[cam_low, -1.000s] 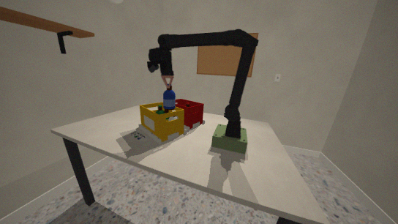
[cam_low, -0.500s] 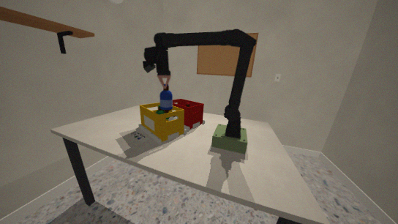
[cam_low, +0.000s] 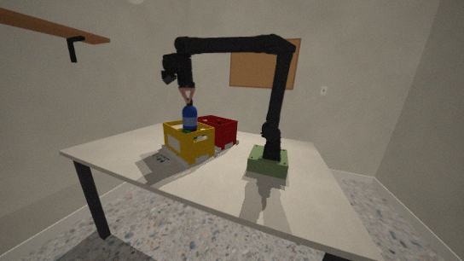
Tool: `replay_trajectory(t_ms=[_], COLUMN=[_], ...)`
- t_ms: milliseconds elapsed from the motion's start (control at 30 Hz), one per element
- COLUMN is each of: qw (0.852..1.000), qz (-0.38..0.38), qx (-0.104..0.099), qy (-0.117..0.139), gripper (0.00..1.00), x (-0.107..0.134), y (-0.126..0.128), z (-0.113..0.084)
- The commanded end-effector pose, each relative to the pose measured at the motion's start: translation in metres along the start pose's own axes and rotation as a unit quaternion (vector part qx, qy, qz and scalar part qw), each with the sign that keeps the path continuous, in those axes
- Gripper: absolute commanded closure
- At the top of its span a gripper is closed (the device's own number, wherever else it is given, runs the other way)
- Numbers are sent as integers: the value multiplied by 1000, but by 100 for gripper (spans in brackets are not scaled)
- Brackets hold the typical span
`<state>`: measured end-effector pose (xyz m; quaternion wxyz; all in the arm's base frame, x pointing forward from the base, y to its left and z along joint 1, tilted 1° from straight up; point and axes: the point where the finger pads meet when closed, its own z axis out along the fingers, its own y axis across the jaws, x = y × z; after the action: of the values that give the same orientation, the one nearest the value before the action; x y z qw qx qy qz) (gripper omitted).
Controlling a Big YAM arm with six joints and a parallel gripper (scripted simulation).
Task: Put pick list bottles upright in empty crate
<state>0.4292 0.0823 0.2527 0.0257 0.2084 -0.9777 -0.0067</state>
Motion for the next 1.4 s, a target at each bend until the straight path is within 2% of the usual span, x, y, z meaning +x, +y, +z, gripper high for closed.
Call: replay_trajectory(t_ms=[0, 133, 567, 1367], qw=[998, 998, 998, 998], qz=[6, 15, 6, 7], qx=[14, 17, 15, 15], qy=[-55, -65, -60, -62], gripper=[100, 100, 100, 100], x=[-25, -21, -26, -25], y=[1, -6, 3, 3], z=[-51, -61, -57, -59])
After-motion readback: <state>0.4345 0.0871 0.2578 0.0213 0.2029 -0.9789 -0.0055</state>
